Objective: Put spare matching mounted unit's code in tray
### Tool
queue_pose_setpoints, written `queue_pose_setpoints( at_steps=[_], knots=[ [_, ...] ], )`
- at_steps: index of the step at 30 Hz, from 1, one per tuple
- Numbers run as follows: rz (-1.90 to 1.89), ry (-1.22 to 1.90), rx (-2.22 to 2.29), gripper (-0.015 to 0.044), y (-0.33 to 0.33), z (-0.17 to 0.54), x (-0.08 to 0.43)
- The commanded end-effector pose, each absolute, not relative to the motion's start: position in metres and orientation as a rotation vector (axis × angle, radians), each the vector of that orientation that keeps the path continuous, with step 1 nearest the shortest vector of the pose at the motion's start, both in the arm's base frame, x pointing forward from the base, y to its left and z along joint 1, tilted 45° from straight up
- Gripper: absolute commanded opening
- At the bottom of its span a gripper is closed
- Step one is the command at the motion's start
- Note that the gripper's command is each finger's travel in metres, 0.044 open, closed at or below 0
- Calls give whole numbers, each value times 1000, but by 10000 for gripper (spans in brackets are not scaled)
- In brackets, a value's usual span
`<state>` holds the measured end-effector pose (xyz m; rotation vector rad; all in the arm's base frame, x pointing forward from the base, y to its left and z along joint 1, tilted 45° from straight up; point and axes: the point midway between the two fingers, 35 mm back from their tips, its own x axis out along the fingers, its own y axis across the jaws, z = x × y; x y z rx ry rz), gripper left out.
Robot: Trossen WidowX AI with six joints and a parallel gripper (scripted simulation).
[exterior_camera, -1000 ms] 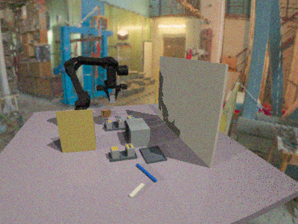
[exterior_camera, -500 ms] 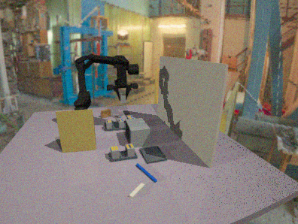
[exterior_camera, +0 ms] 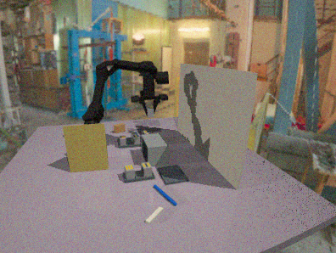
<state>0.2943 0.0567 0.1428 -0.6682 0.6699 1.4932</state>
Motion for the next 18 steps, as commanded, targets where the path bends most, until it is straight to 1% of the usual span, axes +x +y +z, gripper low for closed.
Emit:
queue_pose_setpoints(
  at_steps=[1,18],
  knots=[
    [1488,675,-682,0,43,133,308],
    [1496,691,-683,0,-19,76,348]
  ],
)
